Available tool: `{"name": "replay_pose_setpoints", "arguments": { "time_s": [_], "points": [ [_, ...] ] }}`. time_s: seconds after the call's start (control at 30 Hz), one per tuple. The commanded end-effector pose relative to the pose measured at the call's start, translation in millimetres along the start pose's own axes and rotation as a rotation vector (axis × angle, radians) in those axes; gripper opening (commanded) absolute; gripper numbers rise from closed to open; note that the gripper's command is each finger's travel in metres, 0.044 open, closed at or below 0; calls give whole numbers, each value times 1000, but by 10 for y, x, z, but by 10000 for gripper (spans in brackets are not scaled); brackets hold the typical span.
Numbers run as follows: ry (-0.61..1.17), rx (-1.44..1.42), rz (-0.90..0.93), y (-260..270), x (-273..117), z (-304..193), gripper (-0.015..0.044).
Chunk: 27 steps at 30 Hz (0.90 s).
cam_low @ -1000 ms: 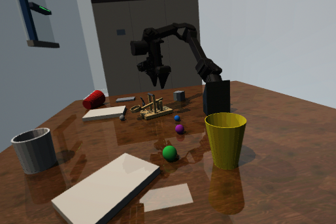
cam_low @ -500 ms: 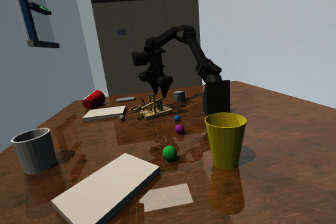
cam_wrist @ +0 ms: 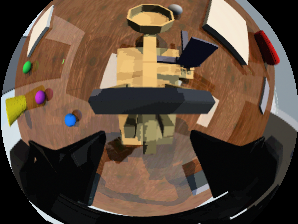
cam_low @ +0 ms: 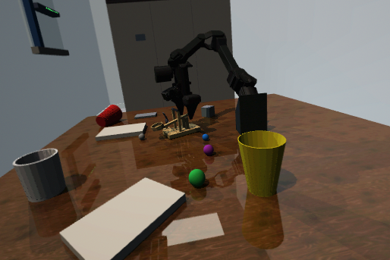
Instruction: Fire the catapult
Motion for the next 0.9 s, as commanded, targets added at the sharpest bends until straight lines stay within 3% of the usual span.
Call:
{"name": "replay_pose_setpoints", "arguments": {
  "time_s": [0.0, 0.57, 0.87],
  "points": [
    [1, -5, -3, 4, 70, -3, 440],
    [3, -5, -8, 2, 315, -23, 440],
    [3, 0, -4, -3, 283, -17, 204]
  ]
}}
Point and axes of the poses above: the point midway between the two fingers, 35 mm back from their tips, its own x axis out along the fingers, its own y axis across the jaws, z = x × y, the point moved 9 cm from there along -x, back along the fingers, and after that the axes turned 1 degree about x, right-handed, at the moved point
